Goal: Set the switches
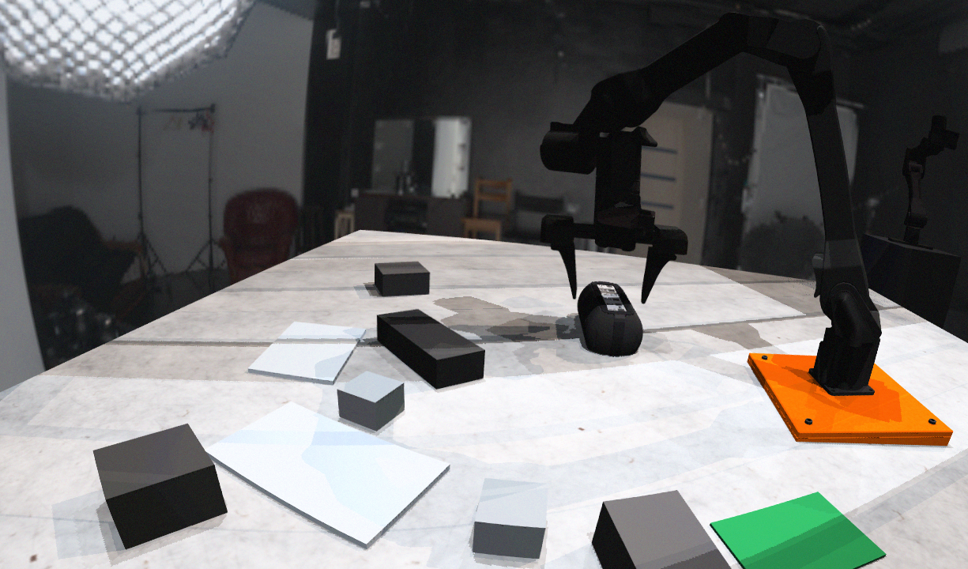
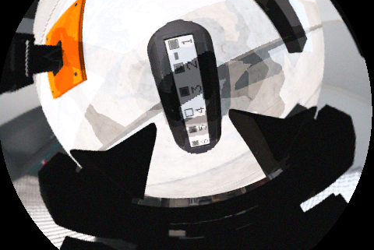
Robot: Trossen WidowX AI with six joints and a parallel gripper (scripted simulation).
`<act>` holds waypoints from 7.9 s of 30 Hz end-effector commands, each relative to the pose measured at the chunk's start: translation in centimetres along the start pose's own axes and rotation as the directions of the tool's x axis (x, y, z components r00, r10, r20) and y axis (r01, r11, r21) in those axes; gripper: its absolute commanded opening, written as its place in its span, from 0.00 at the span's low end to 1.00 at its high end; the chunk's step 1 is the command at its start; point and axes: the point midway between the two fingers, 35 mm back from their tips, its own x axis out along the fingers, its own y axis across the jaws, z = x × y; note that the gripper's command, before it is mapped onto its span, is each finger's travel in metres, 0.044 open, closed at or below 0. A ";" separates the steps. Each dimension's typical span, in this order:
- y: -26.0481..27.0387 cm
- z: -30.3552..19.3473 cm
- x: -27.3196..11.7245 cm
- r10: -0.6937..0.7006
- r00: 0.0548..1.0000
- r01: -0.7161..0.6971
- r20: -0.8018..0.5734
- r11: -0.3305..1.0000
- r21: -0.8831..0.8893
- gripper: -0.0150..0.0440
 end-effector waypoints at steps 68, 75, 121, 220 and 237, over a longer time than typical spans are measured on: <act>2.0 0.1 -5.3 -0.300 0.952 0.120 0.053 0.530 0.839 0.61; 1.0 -1.3 -5.0 -0.172 0.985 0.132 0.033 0.853 0.504 0.92; -0.4 -3.0 0.4 -0.015 1.000 0.015 -0.004 0.999 -0.047 1.00; -0.2 -0.9 -3.2 -0.015 1.000 0.015 -0.002 0.999 -0.047 0.82; -0.1 0.0 -4.2 -0.015 1.000 0.015 -0.001 0.999 -0.047 0.82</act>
